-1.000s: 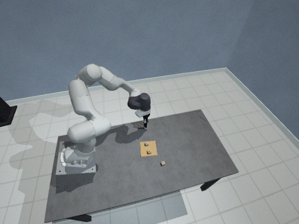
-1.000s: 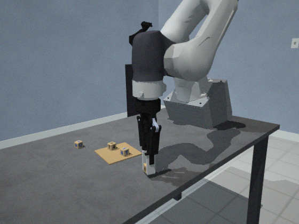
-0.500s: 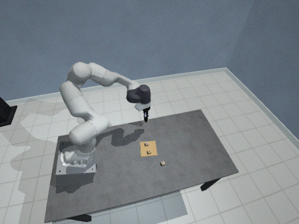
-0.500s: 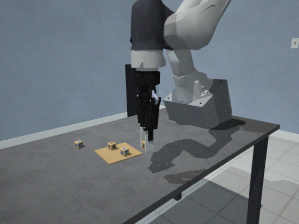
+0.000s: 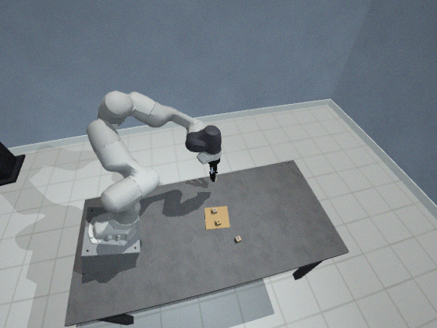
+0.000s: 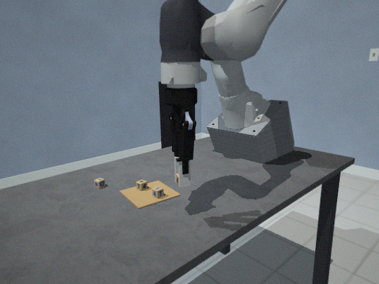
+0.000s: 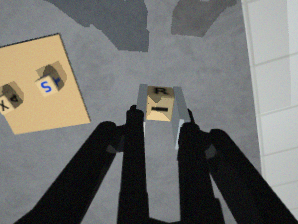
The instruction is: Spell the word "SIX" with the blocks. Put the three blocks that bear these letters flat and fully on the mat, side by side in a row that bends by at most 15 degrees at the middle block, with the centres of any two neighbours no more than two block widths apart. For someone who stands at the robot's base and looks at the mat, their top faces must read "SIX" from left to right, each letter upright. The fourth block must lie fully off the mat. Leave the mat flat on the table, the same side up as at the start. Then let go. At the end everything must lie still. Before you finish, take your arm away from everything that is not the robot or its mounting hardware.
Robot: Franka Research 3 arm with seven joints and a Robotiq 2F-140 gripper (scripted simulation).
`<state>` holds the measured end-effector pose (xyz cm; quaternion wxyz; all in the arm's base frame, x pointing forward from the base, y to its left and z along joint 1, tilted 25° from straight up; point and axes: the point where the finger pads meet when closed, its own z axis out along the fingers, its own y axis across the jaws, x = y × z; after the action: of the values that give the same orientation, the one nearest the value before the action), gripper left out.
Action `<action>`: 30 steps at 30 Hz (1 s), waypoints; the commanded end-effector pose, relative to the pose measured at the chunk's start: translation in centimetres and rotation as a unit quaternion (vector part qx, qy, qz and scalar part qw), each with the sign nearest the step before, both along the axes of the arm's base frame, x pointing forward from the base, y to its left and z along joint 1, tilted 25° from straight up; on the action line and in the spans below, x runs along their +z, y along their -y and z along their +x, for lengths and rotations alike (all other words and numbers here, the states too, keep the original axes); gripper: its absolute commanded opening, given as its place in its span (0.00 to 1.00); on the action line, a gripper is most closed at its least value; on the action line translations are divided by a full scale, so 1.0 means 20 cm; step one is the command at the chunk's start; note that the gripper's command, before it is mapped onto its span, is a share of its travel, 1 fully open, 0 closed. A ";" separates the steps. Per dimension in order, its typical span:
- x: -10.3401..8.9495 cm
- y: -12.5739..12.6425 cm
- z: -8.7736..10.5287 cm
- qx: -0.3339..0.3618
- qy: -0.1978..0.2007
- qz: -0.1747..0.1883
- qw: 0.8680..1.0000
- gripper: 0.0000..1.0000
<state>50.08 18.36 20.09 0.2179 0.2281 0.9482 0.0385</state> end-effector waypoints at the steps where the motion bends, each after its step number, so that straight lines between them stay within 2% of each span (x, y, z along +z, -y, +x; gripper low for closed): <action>1: 0.00 0.10 -0.01 -0.062 -0.002 0.030 0.998 0.13; 9: -0.01 0.26 -0.02 -0.139 -0.001 0.065 0.988 0.13; 11: -0.01 0.26 -0.02 -0.139 -0.001 0.065 0.988 0.13; 12: -0.01 0.31 -0.03 -0.163 0.000 0.075 0.984 0.13; 26: -0.02 0.55 -0.07 -0.281 0.003 0.131 0.951 0.13; 28: -0.02 0.55 -0.07 -0.281 0.003 0.131 0.951 0.13; 30: -0.02 0.61 -0.09 -0.310 0.004 0.145 0.940 0.13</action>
<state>48.61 6.95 19.75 0.1955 0.4901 0.8444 0.0929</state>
